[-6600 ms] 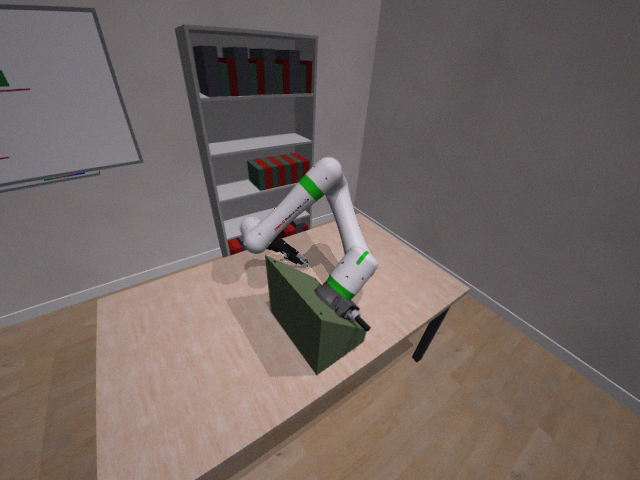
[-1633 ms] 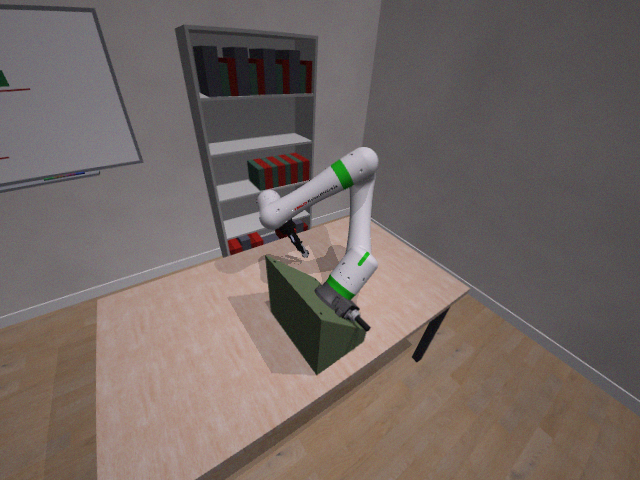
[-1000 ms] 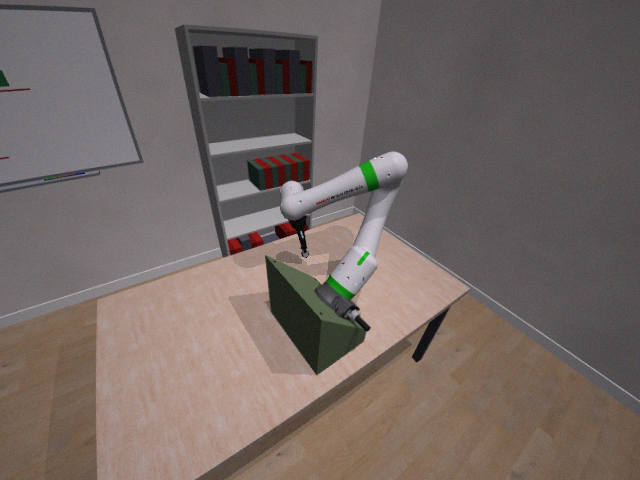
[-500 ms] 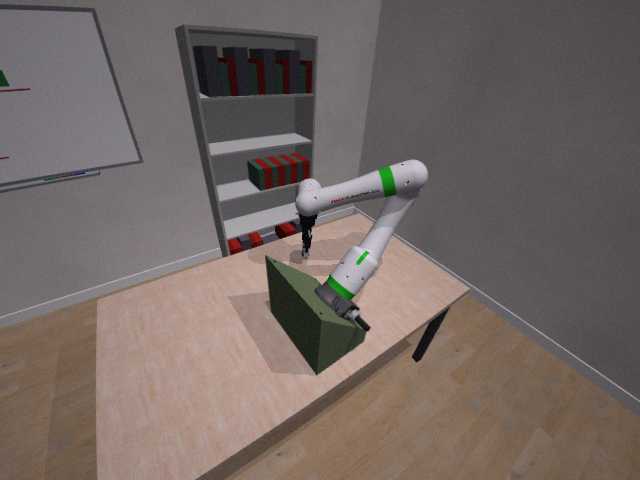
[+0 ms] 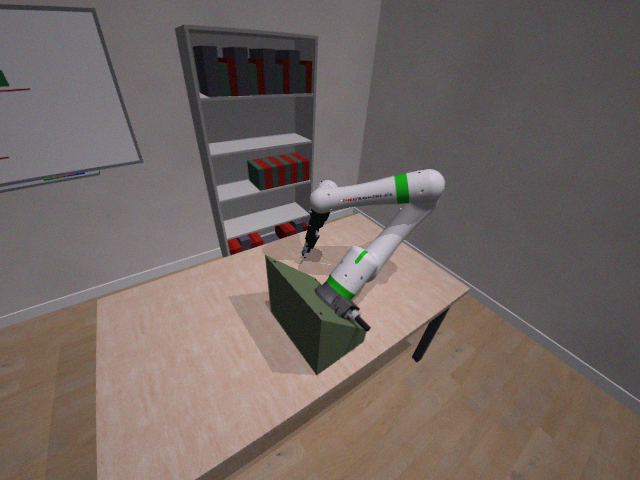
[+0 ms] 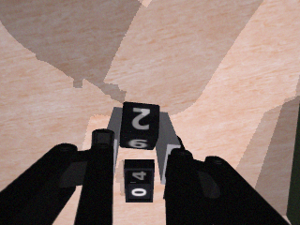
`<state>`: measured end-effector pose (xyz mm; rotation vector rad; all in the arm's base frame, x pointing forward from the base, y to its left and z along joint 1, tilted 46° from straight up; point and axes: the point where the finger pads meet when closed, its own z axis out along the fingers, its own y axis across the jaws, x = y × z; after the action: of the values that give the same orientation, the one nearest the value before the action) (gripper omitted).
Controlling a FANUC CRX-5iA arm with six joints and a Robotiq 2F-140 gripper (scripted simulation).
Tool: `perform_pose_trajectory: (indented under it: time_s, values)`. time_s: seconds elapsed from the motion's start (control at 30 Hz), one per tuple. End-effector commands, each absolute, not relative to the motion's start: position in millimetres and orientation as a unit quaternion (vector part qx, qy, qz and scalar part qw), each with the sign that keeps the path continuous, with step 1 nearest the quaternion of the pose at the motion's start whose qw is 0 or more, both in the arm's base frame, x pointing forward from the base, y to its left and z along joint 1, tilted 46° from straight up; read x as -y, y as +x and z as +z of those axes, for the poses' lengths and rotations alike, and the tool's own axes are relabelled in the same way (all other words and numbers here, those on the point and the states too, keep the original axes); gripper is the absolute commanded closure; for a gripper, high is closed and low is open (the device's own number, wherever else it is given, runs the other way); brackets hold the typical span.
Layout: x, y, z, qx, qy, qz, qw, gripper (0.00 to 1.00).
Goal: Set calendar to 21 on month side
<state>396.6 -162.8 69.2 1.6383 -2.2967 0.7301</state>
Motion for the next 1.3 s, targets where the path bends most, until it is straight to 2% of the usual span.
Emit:
perform_pose_trajectory:
  time_s: [0.0, 0.2, 0.53, 0.9, 1.27]
  values:
    - [164, 394, 67, 0.788, 0.568, 0.223, 0.090, 0.84]
    - [165, 396, 71, 0.790, 0.585, 0.181, 0.018, 0.84]
    - [170, 393, 71, 0.792, 0.588, 0.166, 0.007, 0.84]
    - [172, 394, 73, 0.786, 0.604, 0.102, -0.088, 0.84]
    - [175, 393, 73, 0.786, 0.604, 0.102, -0.088, 0.84]
